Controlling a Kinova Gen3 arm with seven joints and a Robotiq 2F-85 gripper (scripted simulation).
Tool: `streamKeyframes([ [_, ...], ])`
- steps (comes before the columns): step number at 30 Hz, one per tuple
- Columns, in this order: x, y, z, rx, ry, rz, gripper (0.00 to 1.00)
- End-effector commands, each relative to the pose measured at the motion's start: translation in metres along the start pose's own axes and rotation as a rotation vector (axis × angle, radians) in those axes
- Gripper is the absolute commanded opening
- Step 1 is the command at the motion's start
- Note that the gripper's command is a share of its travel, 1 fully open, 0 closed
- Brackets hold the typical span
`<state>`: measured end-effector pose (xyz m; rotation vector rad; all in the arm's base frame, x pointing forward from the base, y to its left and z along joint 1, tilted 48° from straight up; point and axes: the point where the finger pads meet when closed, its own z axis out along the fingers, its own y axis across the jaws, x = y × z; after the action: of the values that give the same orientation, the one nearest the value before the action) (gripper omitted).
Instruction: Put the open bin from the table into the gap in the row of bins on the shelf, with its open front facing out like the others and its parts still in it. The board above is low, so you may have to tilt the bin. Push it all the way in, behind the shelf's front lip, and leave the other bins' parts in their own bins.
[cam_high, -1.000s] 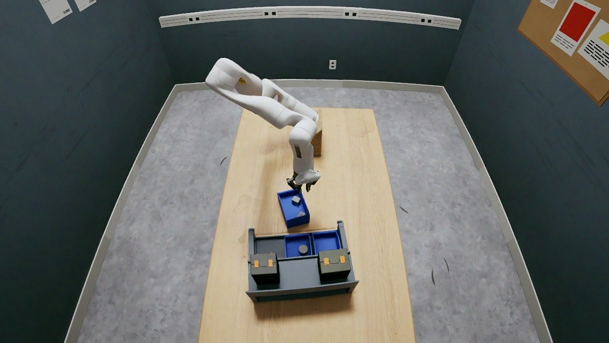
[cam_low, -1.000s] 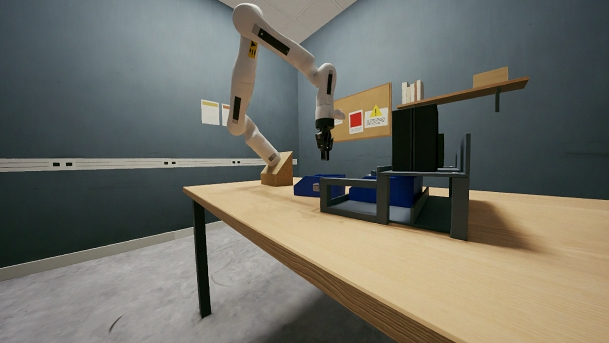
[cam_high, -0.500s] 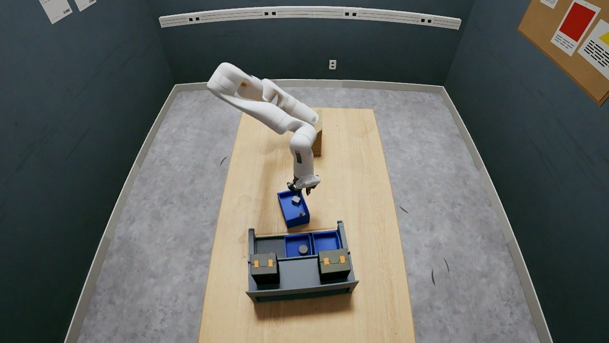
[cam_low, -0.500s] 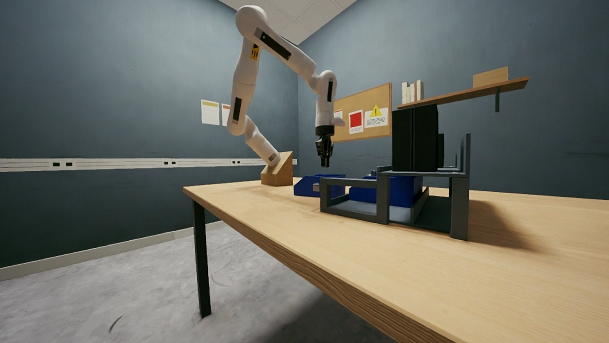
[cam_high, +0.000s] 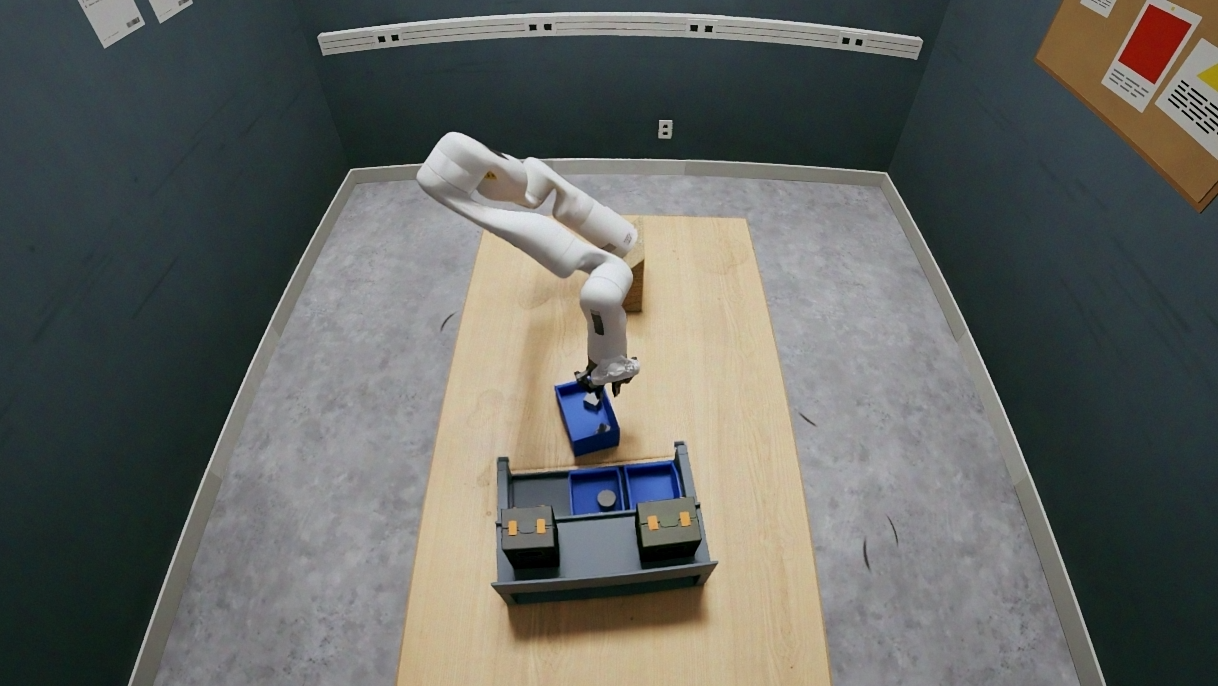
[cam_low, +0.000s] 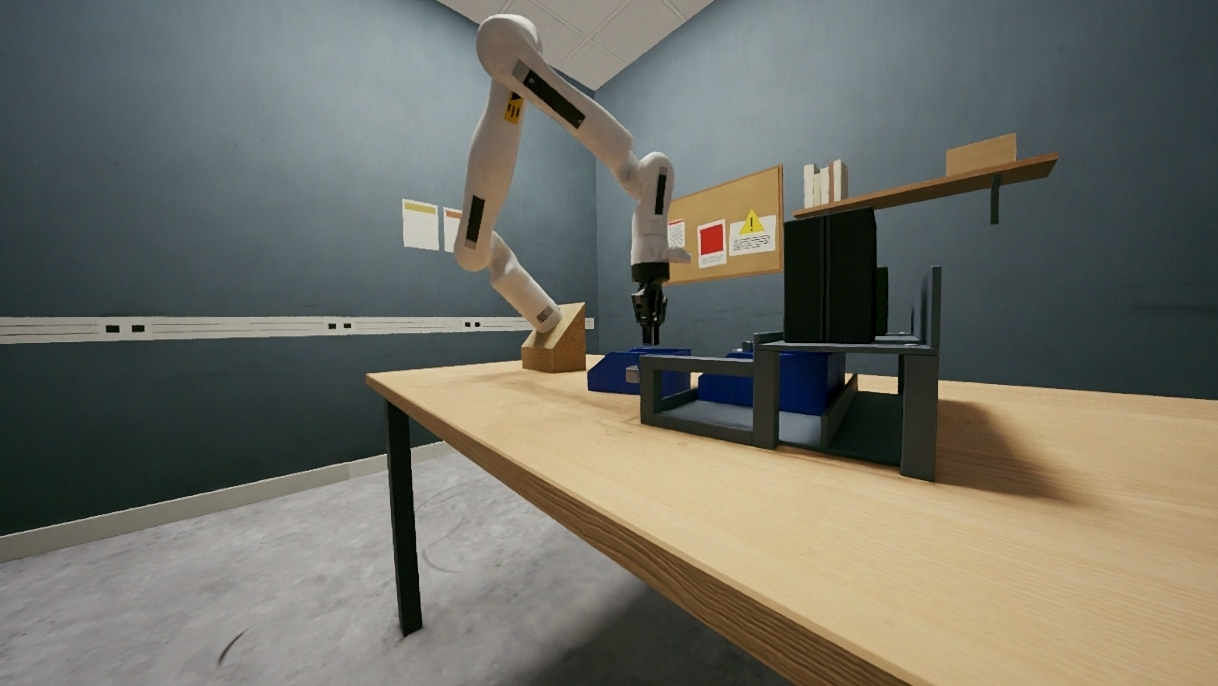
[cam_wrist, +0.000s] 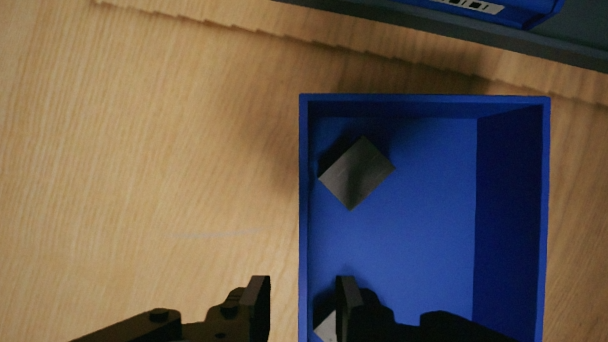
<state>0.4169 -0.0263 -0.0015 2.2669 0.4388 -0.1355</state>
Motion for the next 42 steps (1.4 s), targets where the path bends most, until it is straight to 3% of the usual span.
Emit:
streamKeyframes([
  [1, 0.0004, -0.0003, -0.0015, 0.000, 0.002, 0.000, 0.35],
  [42, 0.0004, -0.0003, -0.0090, 0.000, 0.002, 0.000, 0.35],
])
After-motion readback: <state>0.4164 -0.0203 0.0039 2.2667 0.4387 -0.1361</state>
